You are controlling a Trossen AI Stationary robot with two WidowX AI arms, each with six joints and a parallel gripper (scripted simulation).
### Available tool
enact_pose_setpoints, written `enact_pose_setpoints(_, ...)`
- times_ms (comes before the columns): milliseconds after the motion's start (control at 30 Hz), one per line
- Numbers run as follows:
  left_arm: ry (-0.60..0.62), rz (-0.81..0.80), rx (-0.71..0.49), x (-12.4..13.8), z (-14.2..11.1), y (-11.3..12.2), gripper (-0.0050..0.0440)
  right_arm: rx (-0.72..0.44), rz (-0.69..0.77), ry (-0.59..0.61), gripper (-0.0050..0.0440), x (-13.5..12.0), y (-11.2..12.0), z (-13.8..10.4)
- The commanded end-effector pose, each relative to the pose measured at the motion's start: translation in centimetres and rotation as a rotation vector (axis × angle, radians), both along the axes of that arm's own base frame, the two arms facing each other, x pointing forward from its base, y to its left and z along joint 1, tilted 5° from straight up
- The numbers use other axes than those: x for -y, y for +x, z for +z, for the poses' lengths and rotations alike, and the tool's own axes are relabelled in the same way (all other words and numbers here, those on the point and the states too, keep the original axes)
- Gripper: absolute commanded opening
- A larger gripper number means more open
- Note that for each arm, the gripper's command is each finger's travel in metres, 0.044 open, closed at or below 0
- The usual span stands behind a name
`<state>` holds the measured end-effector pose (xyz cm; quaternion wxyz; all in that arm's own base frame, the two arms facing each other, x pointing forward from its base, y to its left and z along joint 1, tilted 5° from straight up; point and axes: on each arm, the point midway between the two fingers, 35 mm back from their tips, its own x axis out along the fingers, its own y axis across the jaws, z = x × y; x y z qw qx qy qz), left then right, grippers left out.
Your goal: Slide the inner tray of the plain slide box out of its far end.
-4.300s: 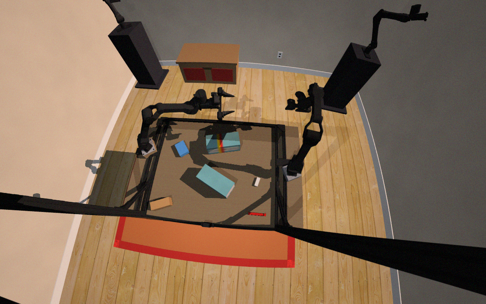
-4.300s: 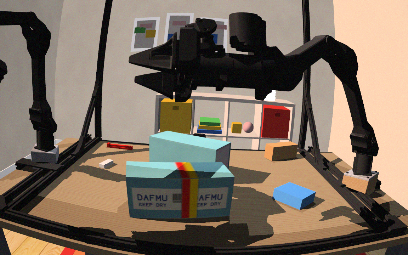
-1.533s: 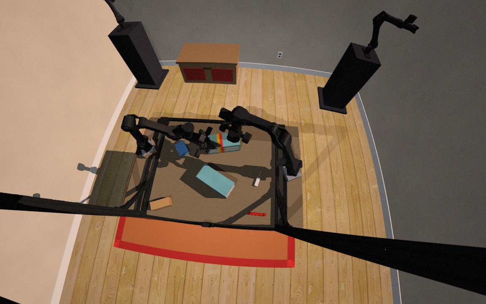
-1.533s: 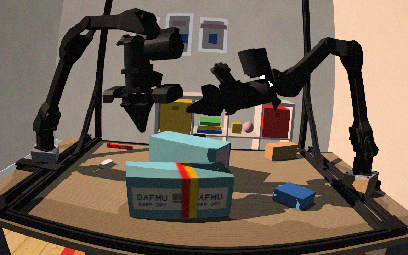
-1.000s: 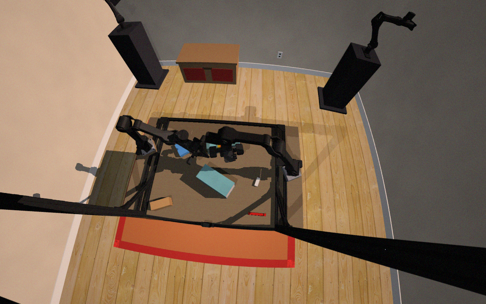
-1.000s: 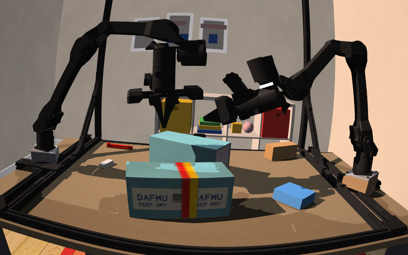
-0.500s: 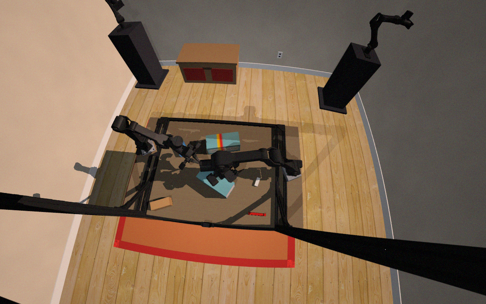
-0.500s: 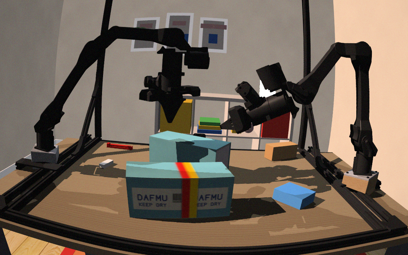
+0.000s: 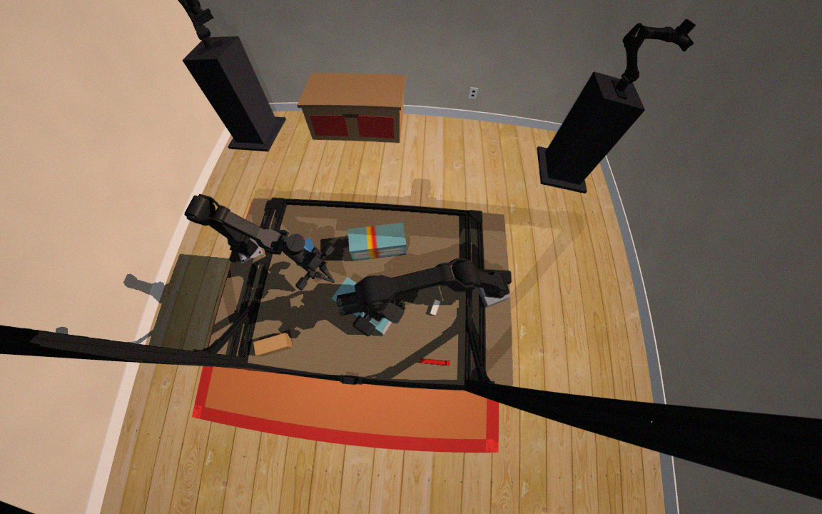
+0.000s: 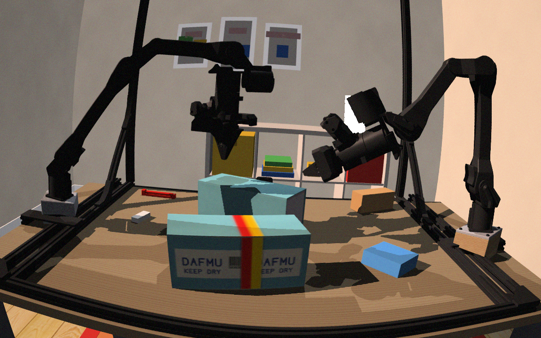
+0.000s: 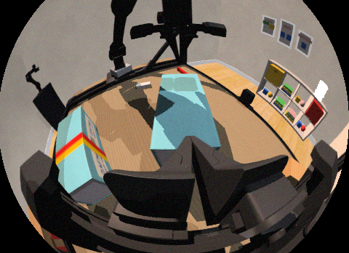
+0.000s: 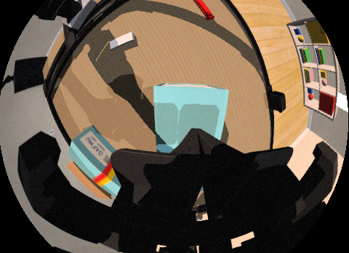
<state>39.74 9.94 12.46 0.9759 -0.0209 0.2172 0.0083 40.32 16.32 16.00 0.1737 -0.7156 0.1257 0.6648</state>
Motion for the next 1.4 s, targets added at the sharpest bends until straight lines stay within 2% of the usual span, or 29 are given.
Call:
enact_pose_setpoints(0, -0.004, 0.004, -0.011, 0.1, -0.4, -0.3, 0.0000, 0.000, -0.002, 0.001, 0.0000, 0.0, 0.0, 0.0)
enact_pose_setpoints(67, -0.006, 0.007, -0.012, 0.0, -0.6, -0.3, 0.0000, 0.000, 0.000, 0.000, 0.0000, 0.0, 0.0, 0.0)
enact_pose_setpoints(133, -0.015, 0.032, -0.020, -0.8, -2.2, -0.3, 0.0000, 0.000, 0.000, 0.000, 0.0000, 0.0, 0.0, 0.0)
enact_pose_setpoints(200, -0.015, 0.032, -0.020, -0.8, -2.2, -0.3, 0.0000, 0.000, 0.000, 0.000, 0.0000, 0.0, 0.0, 0.0)
enact_pose_setpoints(267, -0.029, 0.069, -0.033, -2.0, -4.8, -0.5, 0.0000, 0.000, 0.000, 0.000, 0.0000, 0.0, 0.0, 0.0)
enact_pose_setpoints(300, -0.029, 0.071, -0.033, -2.0, -4.9, -0.5, 0.0000, 0.000, 0.000, 0.000, 0.0000, 0.0, 0.0, 0.0)
enact_pose_setpoints(400, -0.023, 0.054, -0.029, -1.5, -6.9, -0.1, 0.0000, 0.000, 0.000, 0.000, 0.0000, 0.0, 0.0, 0.0)
enact_pose_setpoints(433, -0.028, 0.044, -0.049, -1.0, -8.2, -0.1, 0.0000, 0.000, 0.000, 0.000, 0.0000, 0.0, 0.0, 0.0)
enact_pose_setpoints(500, -0.018, 0.037, -0.026, -0.8, -8.4, 0.2, 0.0000, 0.000, 0.000, 0.000, 0.0000, 0.0, 0.0, 0.0)
enact_pose_setpoints(600, -0.012, 0.012, -0.026, 0.2, -10.6, 0.3, 0.0000, 0.000, 0.000, 0.000, 0.0000, 0.0, 0.0, 0.0)
enact_pose_setpoints(1367, -0.004, 0.004, -0.011, 0.5, -10.9, 0.5, 0.0000, -0.001, 0.002, -0.002, 0.0000, 0.0, 0.0, -0.2)
